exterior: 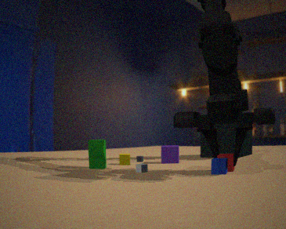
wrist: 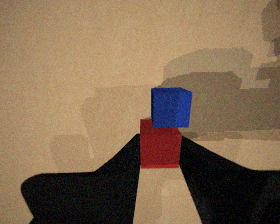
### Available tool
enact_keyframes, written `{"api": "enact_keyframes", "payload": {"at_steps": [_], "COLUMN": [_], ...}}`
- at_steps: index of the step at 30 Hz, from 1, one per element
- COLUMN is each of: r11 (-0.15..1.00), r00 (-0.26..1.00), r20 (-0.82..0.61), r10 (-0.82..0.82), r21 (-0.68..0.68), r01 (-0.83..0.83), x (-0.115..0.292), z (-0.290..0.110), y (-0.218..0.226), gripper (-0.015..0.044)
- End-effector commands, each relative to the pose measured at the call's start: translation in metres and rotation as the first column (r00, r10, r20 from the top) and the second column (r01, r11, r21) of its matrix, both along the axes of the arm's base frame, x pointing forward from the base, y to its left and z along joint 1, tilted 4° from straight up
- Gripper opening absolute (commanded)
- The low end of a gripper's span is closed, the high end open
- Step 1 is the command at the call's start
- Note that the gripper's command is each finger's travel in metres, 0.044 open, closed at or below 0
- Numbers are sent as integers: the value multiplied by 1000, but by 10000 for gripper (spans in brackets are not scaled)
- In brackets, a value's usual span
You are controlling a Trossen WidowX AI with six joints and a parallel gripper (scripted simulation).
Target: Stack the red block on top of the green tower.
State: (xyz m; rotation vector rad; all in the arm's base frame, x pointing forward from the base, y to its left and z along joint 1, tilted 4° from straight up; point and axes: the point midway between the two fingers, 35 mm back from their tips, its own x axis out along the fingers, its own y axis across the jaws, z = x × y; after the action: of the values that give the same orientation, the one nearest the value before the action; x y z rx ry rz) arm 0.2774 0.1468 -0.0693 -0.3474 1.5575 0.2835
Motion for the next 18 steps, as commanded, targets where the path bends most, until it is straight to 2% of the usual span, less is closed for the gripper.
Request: {"api": "enact_keyframes", "payload": {"at_steps": [1, 2, 18], "r11": [1000, 1000, 1000], "r00": [1000, 1000, 1000], "r20": [0, 0, 3], "r10": [4, 4, 8], "r21": [0, 0, -5], "r01": [-4, -4, -8], "x": [0, 0, 1], "z": [1, 3, 72], "y": [0, 0, 4], "gripper": [26, 0, 0]}}
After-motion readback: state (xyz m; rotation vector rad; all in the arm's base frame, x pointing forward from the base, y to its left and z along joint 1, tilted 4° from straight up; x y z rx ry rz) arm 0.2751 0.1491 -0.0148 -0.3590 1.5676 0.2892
